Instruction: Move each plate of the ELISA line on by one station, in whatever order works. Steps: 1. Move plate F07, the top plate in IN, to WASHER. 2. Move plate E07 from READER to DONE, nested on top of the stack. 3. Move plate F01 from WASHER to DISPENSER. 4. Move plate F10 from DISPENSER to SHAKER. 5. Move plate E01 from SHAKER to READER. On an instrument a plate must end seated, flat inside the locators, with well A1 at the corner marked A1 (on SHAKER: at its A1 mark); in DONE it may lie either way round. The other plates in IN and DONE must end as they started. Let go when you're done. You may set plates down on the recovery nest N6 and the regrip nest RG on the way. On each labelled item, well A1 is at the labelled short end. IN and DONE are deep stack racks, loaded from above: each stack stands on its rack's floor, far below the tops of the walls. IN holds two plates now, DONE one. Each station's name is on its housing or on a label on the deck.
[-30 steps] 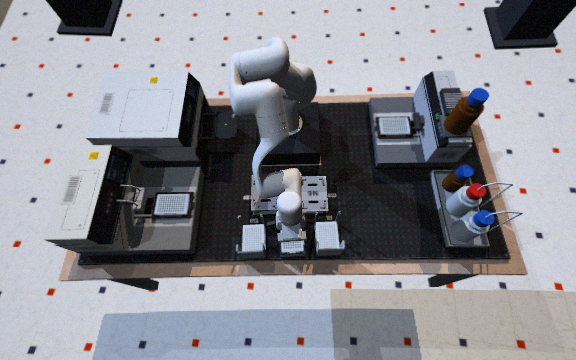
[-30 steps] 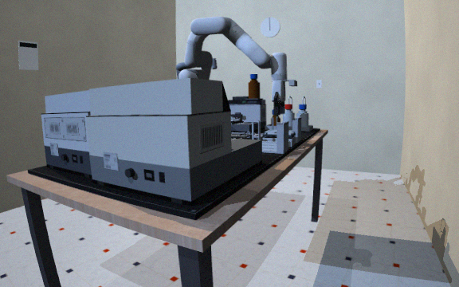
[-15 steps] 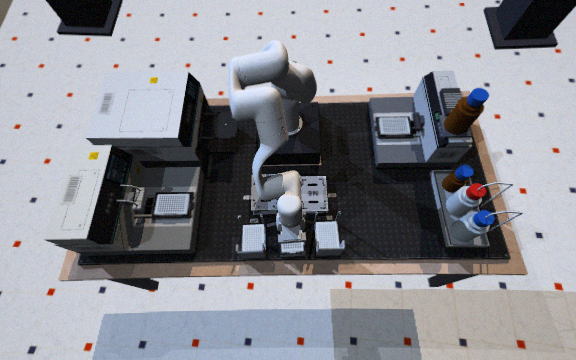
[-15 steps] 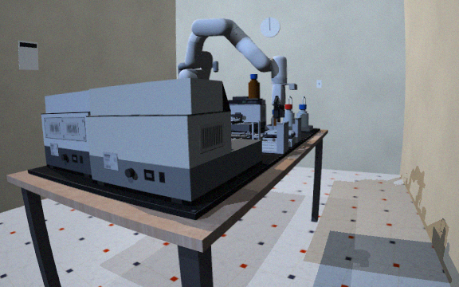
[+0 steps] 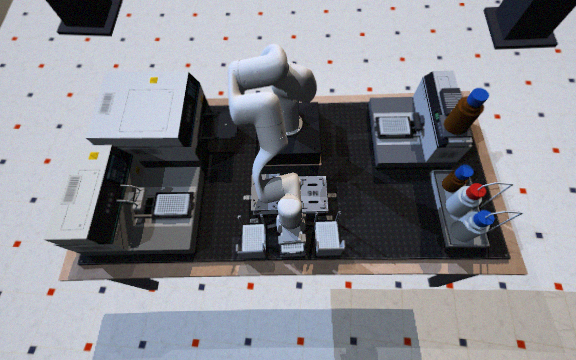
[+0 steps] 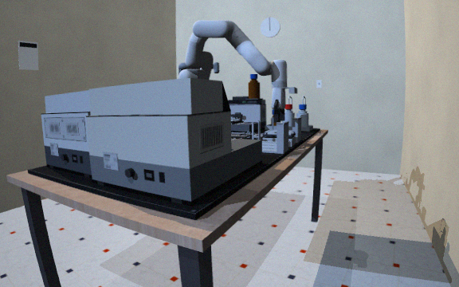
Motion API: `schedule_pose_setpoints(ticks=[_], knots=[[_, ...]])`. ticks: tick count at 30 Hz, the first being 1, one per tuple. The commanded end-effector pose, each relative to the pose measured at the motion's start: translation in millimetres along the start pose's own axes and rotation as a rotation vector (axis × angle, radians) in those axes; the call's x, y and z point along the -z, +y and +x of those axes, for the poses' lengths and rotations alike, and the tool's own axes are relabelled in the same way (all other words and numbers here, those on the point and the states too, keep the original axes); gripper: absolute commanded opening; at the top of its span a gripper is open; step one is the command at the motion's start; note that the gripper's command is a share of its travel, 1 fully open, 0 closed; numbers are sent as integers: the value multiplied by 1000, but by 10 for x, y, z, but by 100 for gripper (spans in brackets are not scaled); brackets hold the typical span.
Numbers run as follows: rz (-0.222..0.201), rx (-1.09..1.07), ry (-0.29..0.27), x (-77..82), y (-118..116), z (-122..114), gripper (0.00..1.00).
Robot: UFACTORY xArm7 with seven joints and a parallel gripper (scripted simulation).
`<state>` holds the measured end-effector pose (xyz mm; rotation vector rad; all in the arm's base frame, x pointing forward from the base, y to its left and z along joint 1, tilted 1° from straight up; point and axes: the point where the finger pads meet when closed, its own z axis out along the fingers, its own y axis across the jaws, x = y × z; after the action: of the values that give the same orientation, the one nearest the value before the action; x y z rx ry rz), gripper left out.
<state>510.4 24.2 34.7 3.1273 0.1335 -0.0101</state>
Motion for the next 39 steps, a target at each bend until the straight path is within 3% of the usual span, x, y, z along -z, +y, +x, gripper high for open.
schedule_pose_setpoints(ticks=[1, 15, 34, 39], knots=[[-1, 0, 6, -32, 0, 21, 100], [-1, 0, 6, -186, 0, 21, 100], [-1, 0, 6, -187, 0, 21, 100], [-1, 0, 6, -253, 0, 21, 100]])
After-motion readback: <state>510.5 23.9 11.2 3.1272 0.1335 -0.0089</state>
